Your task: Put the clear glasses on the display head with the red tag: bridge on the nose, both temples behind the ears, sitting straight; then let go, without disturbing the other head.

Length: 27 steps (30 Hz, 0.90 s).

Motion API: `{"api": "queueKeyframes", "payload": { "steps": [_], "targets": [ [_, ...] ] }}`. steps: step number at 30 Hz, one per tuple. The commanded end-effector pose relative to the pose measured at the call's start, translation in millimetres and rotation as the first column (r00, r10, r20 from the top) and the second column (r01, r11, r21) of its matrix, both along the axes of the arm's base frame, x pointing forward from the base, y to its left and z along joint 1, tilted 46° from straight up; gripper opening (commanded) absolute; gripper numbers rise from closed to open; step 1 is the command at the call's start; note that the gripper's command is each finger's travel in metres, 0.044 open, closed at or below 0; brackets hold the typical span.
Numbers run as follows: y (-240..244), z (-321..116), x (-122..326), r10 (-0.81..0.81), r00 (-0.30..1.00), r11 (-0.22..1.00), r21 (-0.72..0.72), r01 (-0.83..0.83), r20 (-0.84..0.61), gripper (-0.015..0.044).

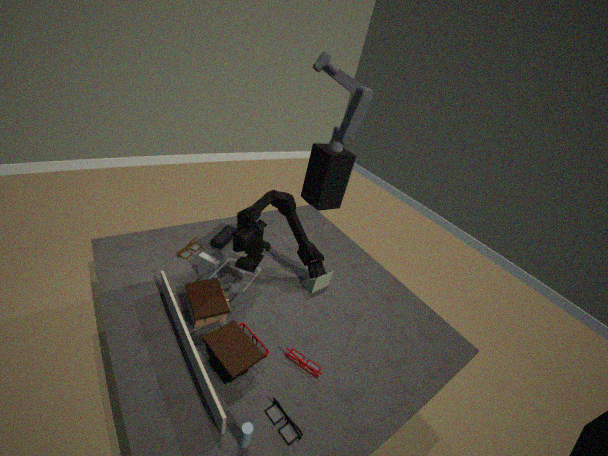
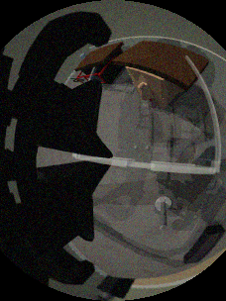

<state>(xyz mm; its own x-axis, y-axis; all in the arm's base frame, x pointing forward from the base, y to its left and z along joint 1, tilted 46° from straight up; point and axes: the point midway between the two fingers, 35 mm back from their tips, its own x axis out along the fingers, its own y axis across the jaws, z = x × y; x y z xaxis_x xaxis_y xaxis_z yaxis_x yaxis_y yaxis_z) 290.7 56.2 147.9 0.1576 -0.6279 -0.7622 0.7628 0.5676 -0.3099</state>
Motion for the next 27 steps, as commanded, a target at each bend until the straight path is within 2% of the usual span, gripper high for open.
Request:
{"api": "queueKeyframes", "payload": {
  "steps": [1,14,27],
  "targets": [
    [14.9,-13.0,-3.5,-0.077,0.995,0.997,0.014,0.076,0.061,0.0000],
    [50.7,-46.6,-17.5,-0.292,0.926,0.956,0.065,0.284,0.241,0.0000],
    [81.1,-79.2,-38.9,-0.475,0.775,0.877,0.150,0.456,0.417,0.0000]
  ]
}}
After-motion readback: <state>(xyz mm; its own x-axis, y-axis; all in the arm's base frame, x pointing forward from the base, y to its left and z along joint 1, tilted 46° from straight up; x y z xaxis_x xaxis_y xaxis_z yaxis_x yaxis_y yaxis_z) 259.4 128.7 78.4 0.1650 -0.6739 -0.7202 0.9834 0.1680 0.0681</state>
